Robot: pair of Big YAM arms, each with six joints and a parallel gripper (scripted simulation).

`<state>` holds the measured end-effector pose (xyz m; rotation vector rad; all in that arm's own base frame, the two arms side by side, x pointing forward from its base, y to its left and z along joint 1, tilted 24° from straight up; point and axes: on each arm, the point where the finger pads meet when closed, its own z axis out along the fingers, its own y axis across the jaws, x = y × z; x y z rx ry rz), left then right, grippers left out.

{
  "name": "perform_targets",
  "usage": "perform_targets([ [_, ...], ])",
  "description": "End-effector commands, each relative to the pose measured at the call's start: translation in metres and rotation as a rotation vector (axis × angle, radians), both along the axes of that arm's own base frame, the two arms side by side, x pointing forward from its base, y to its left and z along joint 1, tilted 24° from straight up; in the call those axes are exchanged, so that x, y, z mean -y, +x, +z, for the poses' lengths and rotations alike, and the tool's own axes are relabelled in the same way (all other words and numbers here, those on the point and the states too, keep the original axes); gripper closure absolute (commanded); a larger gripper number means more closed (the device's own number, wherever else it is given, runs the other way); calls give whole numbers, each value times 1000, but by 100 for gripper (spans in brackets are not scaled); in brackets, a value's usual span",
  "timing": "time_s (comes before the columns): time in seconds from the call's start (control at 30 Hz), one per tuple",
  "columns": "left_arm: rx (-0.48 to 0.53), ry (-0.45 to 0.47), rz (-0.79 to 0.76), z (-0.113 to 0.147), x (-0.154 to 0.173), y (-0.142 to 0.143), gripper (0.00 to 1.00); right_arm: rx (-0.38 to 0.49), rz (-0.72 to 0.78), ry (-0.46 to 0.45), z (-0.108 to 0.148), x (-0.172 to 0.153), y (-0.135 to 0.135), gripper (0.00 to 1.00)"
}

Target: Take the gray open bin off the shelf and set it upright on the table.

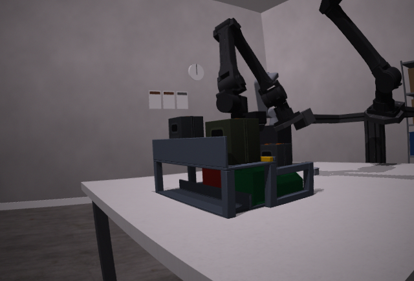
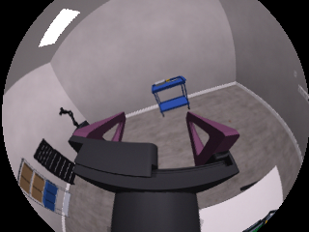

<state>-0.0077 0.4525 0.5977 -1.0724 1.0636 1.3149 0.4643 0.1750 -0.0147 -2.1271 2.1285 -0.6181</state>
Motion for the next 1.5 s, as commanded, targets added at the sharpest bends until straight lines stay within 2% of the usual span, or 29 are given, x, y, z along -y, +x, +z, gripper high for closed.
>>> perform_targets([
  [0.0, 7, 37, 12, 13, 6, -5, 0, 55, 12, 36, 22, -17, 6, 100],
  [0.17, 7, 37, 12, 13, 6, -5, 0, 41, 14, 28, 17, -14, -2, 100],
  [0.27, 7, 37, 12, 13, 6, -5, 0, 49, 13, 32, 18, -15, 0, 100],
  [0.3, 7, 37, 12, 13, 6, -5, 0, 67, 14, 42, 26, -20, 9, 100],
  [0.4, 7, 37, 12, 13, 6, -5, 0, 42, 13, 28, 15, -14, -5, 100],
  [0.57, 7, 37, 12, 13, 6, -5, 0, 56, 13, 37, 19, -17, 0, 100],
  [0.7, 7, 37, 12, 13, 6, -5, 0, 37, 15, 25, 14, -13, -9, 100],
  [0.83, 7, 37, 12, 13, 6, -5, 0, 44, 16, 29, 16, -14, -6, 100],
  [0.87, 7, 37, 12, 13, 6, -5, 0, 62, 13, 39, 22, -18, 3, 100],
  [1.47, 7, 37, 12, 13, 6, -5, 0, 50, 15, 32, 18, -15, -3, 100],
])
